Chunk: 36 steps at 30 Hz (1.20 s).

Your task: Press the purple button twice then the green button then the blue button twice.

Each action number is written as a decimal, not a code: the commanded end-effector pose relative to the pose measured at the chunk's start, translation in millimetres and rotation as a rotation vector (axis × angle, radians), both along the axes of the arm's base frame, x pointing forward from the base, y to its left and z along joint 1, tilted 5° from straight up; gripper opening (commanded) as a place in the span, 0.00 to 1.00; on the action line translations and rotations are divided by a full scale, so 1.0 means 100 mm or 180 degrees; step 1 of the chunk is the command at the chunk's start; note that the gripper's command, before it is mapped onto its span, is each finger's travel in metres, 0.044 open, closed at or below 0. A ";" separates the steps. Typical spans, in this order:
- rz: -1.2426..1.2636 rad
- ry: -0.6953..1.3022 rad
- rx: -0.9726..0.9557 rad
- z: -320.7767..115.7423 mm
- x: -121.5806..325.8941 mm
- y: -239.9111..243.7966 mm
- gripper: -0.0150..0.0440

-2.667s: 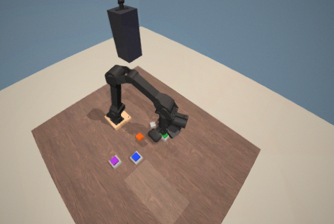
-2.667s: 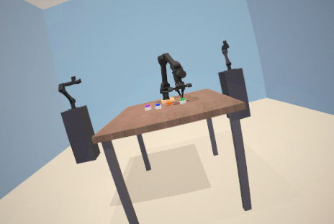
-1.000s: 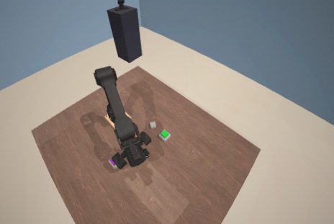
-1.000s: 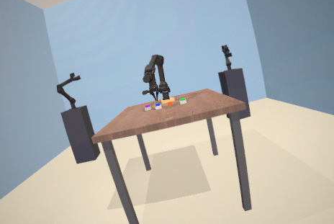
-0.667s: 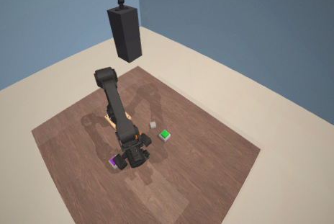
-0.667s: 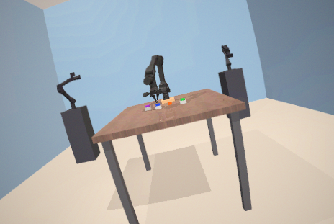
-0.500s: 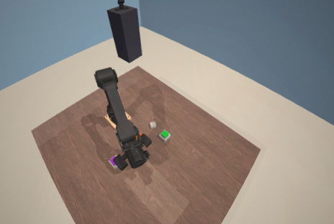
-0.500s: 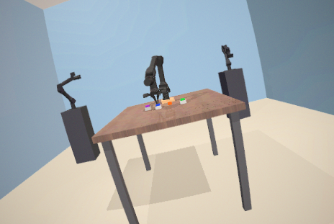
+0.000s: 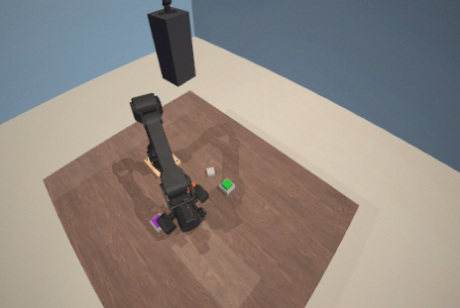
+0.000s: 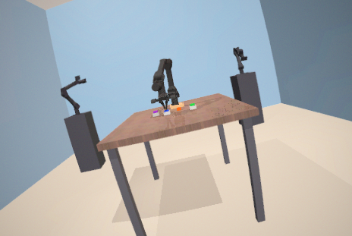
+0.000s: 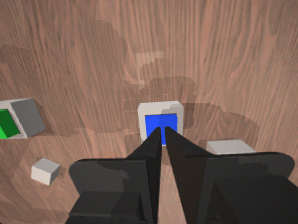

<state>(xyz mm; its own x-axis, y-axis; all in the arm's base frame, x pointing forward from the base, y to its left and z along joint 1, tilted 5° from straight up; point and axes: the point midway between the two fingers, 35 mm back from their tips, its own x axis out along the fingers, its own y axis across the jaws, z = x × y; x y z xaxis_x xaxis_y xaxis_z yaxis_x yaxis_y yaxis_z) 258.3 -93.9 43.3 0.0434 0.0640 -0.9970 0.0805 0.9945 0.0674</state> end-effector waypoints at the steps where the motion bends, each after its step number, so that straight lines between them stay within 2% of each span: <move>1: -0.0017 0.0019 0.0018 -0.02 -0.01 0.01 0.29; 9: -0.0017 0.0019 0.0018 -0.02 -0.01 0.01 0.29; 14: -0.0017 0.0019 0.0017 0.31 -0.02 -0.01 0.29; 36: -0.0017 0.0019 0.0018 0.04 -0.01 0.00 0.29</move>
<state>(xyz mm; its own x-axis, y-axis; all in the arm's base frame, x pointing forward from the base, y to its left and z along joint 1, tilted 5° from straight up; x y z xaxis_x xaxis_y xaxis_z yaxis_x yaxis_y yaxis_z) 258.5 -94.8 54.1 0.0466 0.0627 -0.9969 0.0830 0.9943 0.0664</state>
